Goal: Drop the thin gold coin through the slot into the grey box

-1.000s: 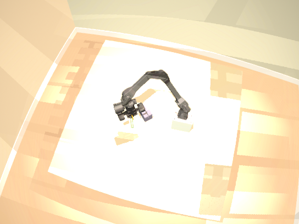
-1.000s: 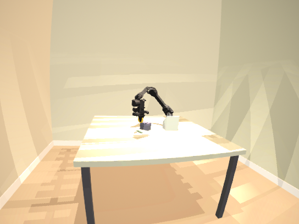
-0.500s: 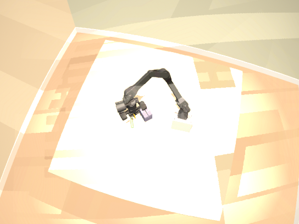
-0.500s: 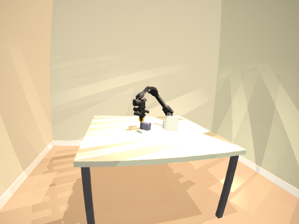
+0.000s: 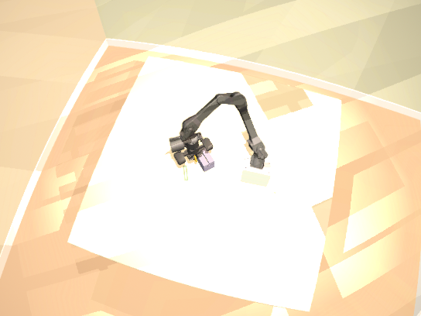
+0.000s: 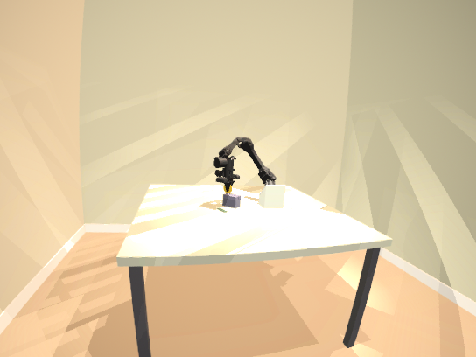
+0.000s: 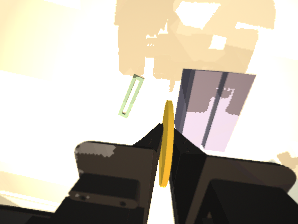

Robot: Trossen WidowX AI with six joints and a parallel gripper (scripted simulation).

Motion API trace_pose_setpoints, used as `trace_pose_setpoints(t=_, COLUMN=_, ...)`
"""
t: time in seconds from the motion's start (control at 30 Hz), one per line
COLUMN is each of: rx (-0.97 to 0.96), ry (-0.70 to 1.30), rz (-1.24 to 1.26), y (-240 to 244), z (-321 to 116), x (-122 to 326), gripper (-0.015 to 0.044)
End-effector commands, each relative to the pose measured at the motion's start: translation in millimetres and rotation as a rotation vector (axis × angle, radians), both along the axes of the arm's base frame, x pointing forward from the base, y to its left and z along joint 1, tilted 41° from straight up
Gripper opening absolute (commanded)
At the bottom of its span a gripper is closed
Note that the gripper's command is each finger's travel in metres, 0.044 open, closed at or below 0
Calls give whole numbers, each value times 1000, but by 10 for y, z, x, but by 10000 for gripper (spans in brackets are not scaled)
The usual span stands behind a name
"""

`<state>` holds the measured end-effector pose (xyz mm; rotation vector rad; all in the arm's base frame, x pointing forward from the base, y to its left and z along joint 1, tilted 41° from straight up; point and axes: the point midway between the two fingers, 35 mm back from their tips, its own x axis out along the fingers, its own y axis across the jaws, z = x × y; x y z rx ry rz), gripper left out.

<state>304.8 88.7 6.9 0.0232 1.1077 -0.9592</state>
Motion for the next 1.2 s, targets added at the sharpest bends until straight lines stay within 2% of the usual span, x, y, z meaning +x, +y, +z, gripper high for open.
trace_pose_setpoints(t=0.0, rx=-3, ry=-5, rz=5, y=-80, z=69, x=-60, gripper=0)
trace_pose_setpoints(t=0.6, rx=-6, ry=-3, rz=5, y=-385, z=233, x=-361, gripper=0)
trace_pose_setpoints(t=1.17, rx=-3, ry=3, rz=0, y=-368, z=225, x=-351, gripper=0)
